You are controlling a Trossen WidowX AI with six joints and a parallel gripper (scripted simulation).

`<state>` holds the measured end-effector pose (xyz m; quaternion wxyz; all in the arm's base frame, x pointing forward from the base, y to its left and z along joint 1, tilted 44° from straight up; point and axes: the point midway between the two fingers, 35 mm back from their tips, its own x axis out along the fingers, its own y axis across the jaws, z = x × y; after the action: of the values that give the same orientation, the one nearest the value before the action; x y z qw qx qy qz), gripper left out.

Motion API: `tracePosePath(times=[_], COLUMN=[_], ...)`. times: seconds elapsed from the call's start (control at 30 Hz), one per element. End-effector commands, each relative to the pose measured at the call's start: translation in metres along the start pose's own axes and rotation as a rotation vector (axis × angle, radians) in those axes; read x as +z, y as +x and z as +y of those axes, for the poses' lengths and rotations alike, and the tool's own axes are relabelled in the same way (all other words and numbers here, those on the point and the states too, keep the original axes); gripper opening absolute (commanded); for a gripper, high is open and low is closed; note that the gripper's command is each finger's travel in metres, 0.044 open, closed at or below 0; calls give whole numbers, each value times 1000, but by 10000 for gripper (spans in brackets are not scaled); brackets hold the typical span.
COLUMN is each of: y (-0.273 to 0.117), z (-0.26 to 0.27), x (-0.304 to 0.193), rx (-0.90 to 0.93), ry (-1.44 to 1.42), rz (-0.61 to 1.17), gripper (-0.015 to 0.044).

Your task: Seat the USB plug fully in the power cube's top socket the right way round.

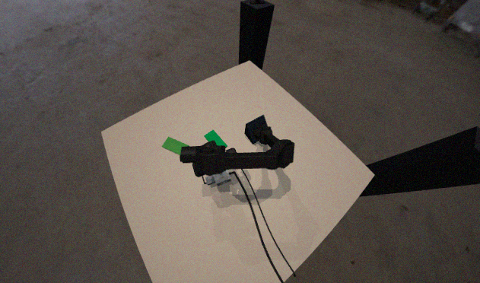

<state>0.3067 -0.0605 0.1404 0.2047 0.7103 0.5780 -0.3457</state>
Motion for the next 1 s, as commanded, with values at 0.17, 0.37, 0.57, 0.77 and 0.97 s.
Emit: tracePosePath(times=[0.17,0.37,0.57,0.77,0.97], y=[1,2,3,3,4], z=[0,0,0,0,0], x=[-1,-2,-3,-3,-4], rx=[2,2,2,2,2], ry=[4,4,4,4,5], rz=[3,3,3,3,3], gripper=[0,0,0,0,0])
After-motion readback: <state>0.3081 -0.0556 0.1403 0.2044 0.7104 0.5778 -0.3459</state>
